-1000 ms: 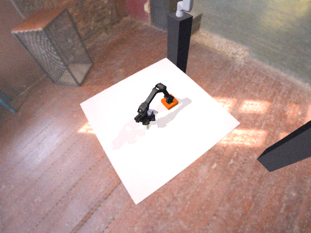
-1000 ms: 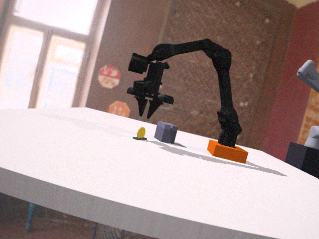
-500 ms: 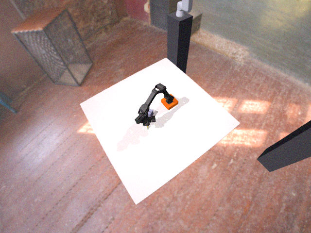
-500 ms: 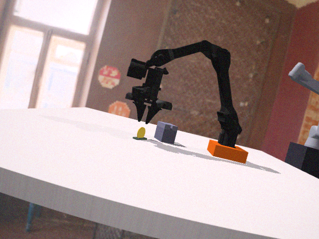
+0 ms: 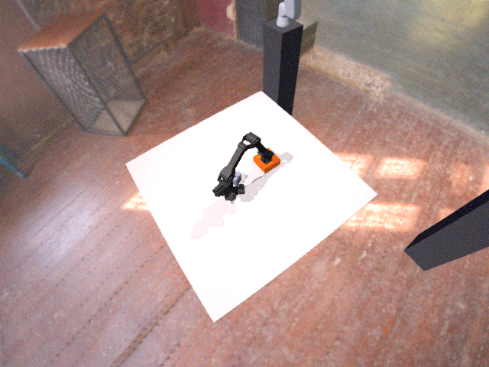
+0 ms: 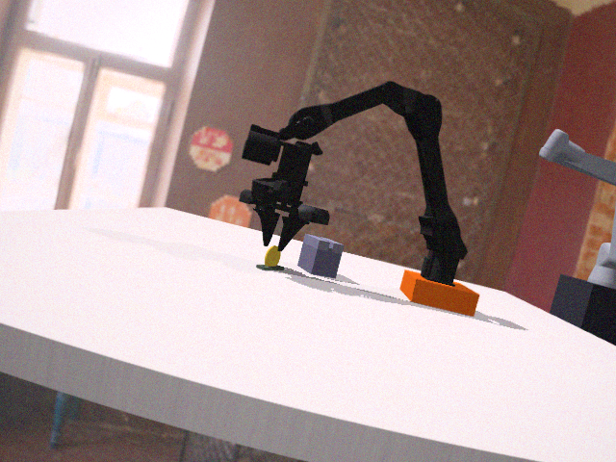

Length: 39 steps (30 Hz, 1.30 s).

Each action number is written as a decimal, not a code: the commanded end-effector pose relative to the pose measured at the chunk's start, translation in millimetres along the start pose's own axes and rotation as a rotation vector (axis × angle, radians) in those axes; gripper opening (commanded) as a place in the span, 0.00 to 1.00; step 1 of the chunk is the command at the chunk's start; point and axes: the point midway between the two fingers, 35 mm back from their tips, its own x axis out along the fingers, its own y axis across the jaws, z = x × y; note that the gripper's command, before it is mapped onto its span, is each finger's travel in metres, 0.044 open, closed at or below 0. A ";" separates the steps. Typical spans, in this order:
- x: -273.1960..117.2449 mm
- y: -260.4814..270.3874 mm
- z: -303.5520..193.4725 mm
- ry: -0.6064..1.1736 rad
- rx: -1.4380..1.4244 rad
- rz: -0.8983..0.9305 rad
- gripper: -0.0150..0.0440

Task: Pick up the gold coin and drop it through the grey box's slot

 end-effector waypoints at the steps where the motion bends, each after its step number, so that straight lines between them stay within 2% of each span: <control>1: 11.1 2.4 -1.4 0.005 -0.001 0.010 0.53; 17: 30.9 3.9 -2.0 0.005 -0.002 0.011 0.53; 23: 30.9 3.9 -2.0 0.005 -0.002 0.011 0.26; 39: 22.2 2.8 -1.1 0.004 -0.002 0.011 0.25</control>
